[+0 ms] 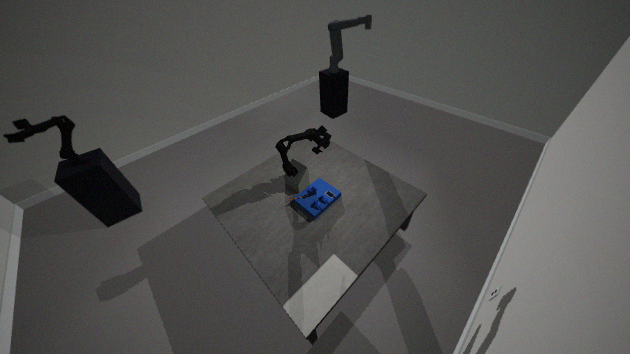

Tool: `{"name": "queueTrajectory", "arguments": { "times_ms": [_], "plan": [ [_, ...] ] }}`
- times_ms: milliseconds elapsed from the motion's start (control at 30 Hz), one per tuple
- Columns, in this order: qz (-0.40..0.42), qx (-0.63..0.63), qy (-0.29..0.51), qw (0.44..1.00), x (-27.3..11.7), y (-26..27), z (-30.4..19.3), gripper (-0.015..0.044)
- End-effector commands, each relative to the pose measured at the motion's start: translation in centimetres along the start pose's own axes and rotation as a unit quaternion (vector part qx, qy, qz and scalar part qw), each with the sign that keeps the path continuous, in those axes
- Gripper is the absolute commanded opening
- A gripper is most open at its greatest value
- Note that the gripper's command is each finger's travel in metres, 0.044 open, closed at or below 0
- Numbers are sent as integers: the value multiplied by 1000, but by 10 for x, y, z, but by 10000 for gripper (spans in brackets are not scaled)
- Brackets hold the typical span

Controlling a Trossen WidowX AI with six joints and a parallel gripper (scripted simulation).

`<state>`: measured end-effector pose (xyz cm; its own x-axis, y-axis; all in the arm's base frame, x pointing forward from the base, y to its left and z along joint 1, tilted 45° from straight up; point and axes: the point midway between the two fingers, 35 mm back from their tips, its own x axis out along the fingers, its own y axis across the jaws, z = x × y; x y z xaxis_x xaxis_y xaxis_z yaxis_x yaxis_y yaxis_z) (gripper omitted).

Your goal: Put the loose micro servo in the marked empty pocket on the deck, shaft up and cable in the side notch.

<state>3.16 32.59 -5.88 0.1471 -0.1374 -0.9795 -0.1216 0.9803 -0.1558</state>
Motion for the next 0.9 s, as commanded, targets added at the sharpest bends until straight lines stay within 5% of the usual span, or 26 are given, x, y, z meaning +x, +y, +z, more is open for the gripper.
{"name": "queueTrajectory", "arguments": {
  "times_ms": [0, 867],
  "plan": [
    [-19, 78, -16, 997, -2, -20, 25, 440],
    [-115, 478, -115, 863, -19, -156, 131, 440]
  ]
}}
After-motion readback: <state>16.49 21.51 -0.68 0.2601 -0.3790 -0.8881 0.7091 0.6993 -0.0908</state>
